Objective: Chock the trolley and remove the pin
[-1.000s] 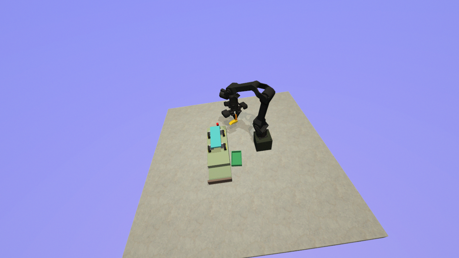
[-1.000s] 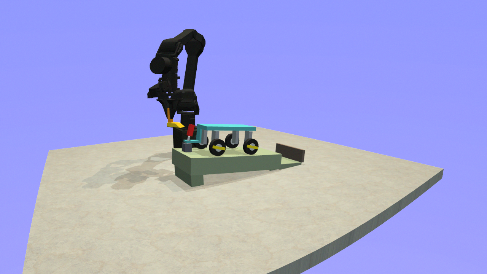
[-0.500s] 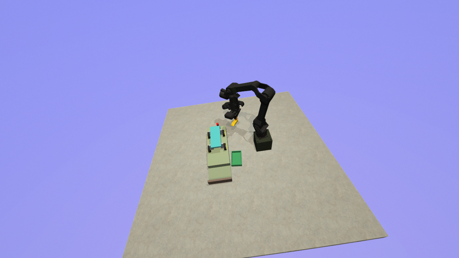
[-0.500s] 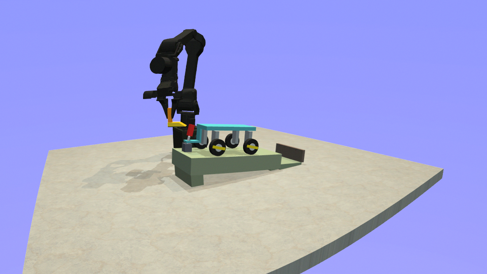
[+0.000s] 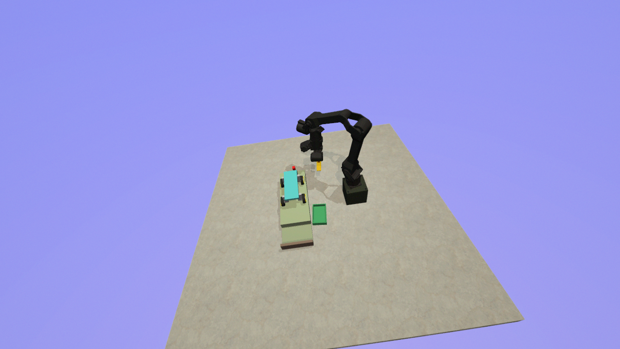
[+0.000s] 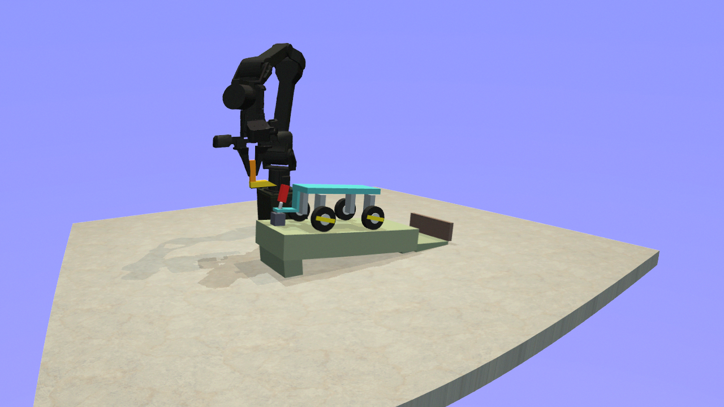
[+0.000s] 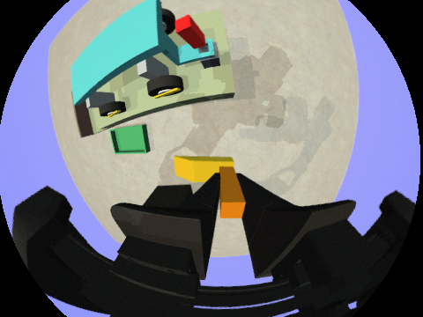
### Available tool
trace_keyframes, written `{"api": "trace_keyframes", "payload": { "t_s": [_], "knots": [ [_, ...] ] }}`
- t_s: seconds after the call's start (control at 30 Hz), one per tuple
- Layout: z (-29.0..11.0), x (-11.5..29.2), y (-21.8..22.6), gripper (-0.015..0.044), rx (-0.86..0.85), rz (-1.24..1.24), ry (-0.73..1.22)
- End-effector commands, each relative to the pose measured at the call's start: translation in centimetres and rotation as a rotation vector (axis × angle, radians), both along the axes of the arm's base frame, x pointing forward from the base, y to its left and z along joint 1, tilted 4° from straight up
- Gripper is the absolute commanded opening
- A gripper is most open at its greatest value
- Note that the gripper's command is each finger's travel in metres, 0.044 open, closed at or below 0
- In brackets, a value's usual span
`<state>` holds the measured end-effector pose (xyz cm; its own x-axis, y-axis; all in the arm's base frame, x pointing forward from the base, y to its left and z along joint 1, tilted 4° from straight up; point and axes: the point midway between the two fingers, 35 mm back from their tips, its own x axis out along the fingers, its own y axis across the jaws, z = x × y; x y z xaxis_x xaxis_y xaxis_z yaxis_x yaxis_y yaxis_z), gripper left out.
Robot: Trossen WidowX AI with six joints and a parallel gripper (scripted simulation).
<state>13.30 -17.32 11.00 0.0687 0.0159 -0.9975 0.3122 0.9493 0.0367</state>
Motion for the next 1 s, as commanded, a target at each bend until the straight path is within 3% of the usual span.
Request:
{"api": "trace_keyframes", "payload": {
  "t_s": [0.0,0.97],
  "knots": [
    [-0.02,0.03,0.04,0.0,-0.005,0.096,-0.005],
    [-0.02,0.03,0.03,0.0,-0.068,1.04,-0.022]
  ]
}}
